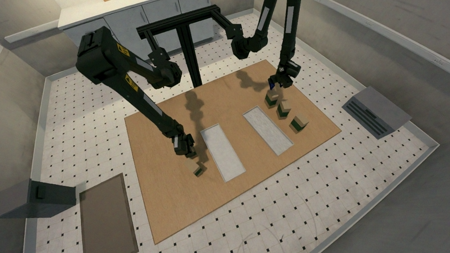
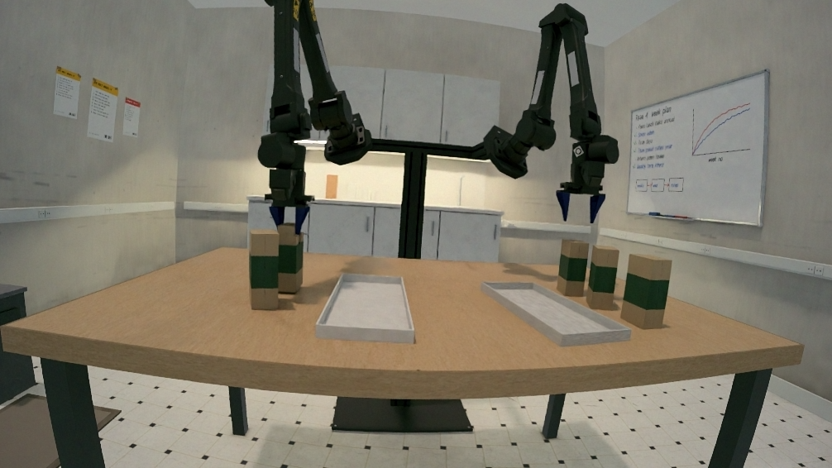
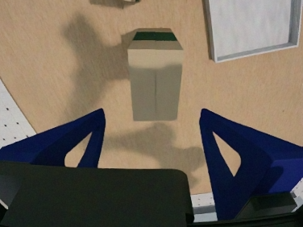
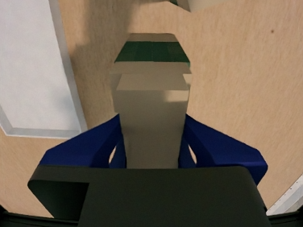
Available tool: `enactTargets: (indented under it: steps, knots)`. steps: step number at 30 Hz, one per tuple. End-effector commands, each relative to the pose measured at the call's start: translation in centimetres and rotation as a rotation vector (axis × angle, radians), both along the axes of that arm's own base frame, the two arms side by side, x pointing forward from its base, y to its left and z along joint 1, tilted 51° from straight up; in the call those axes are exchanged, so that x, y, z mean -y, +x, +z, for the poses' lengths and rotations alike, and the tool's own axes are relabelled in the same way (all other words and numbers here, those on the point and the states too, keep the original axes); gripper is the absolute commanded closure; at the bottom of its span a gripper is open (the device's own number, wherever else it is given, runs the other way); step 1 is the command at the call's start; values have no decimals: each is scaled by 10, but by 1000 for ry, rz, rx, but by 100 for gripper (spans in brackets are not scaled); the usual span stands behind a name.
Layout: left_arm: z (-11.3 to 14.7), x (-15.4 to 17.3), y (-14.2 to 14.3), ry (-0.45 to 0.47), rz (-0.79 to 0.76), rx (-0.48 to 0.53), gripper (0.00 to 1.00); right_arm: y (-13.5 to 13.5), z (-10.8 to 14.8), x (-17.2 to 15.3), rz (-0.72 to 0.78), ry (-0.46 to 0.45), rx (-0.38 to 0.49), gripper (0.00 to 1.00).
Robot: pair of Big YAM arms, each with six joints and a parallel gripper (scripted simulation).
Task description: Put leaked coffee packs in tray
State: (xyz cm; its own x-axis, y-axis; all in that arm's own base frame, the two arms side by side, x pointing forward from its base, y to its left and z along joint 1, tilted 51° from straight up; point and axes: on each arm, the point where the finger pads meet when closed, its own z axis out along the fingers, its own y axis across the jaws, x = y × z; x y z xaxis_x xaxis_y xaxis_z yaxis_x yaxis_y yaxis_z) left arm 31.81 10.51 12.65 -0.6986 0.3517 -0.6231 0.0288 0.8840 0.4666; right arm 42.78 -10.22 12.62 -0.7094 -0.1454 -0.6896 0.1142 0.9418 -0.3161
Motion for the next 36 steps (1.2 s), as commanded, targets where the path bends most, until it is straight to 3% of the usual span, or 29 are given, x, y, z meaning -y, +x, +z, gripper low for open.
enactTargets:
  steps: [1,20,36]
  knots:
    - [4,-1,2,0,1,7,21,-2,24,-6,1,-1,43,74]
    - [4,-1,2,0,1,7,21,-24,46,-12,-5,-2,47,74]
    - [4,-1,2,0,1,7,21,-30,46,-13,-5,-2,41,74]
